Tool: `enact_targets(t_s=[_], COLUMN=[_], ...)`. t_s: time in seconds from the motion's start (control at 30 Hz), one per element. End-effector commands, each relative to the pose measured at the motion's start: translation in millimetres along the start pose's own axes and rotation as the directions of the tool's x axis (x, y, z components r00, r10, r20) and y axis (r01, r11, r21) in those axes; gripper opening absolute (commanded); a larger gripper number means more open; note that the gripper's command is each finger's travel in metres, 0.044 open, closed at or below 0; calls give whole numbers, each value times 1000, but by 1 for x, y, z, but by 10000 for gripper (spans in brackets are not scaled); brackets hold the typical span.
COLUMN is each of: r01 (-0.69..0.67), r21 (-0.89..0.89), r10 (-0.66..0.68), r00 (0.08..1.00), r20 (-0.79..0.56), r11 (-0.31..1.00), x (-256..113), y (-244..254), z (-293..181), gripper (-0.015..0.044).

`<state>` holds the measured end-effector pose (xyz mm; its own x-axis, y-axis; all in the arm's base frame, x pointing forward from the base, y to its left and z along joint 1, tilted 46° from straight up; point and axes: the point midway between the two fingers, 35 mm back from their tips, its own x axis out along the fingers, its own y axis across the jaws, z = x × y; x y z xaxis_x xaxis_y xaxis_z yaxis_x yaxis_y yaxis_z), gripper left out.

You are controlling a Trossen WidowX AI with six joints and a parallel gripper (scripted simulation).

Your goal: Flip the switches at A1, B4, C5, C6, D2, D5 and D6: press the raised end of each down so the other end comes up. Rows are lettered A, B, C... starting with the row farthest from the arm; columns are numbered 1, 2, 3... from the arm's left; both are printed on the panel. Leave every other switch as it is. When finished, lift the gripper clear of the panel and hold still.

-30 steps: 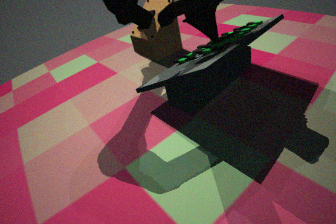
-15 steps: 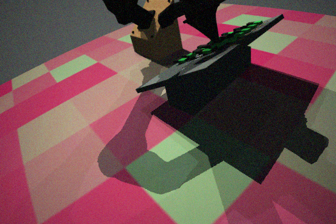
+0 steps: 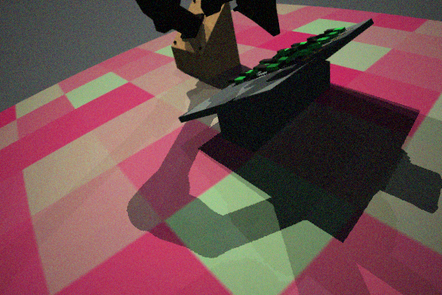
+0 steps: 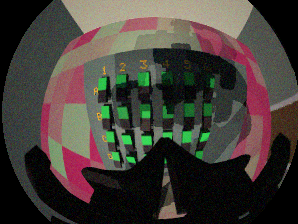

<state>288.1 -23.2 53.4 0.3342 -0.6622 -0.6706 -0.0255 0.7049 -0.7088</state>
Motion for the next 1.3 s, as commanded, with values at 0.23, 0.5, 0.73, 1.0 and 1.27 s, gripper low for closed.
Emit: enact_targets(t_s=[0.23,0.5,0.73,1.0,1.27], r01=[8,9,11,12,12], r21=[18,17,17,17,18], r10=[-8,-9,-12,-13,-12], r00=[1000,1000,999,999,999], r20=[9,9,35,36,35], r11=[1000,1000,1000,1000,1000], x=[-30,-28,5,16,25], y=[-15,-33,-34,-35,-35], z=[-9,-38,-38,-38,-38], gripper=[0,0,0,0,0])
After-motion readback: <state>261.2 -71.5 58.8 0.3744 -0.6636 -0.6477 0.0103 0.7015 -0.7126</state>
